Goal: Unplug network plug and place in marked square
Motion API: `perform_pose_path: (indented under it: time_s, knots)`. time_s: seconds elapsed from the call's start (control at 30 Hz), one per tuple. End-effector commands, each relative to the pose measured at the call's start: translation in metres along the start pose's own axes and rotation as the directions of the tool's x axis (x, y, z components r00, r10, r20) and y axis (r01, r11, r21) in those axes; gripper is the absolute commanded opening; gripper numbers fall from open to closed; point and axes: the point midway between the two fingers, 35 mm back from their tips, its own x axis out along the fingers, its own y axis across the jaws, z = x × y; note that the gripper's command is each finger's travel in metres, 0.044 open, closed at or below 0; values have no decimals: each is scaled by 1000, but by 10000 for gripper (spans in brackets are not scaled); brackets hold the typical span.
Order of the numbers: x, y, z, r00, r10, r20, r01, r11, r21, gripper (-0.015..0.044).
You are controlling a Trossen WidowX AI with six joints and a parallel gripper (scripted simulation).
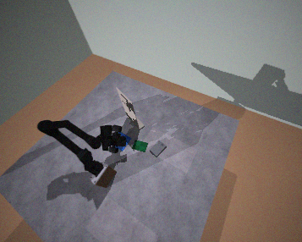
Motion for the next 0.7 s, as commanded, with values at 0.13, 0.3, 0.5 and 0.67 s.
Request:
perform_pose_path:
  time_s: [0.13, 0.3, 0.5, 0.67]
  knots:
    - [4, -6, 0, 1000, -6, 4, 6, 1000, 11, 0]
    - [6, -8, 0, 1000, -6, 3, 6, 1000, 11, 0]
    - [8, -10, 0, 1000, -6, 3, 6, 1000, 11, 0]
    - [10, -12, -1, 1000, -5, 2, 5, 1000, 12, 0]
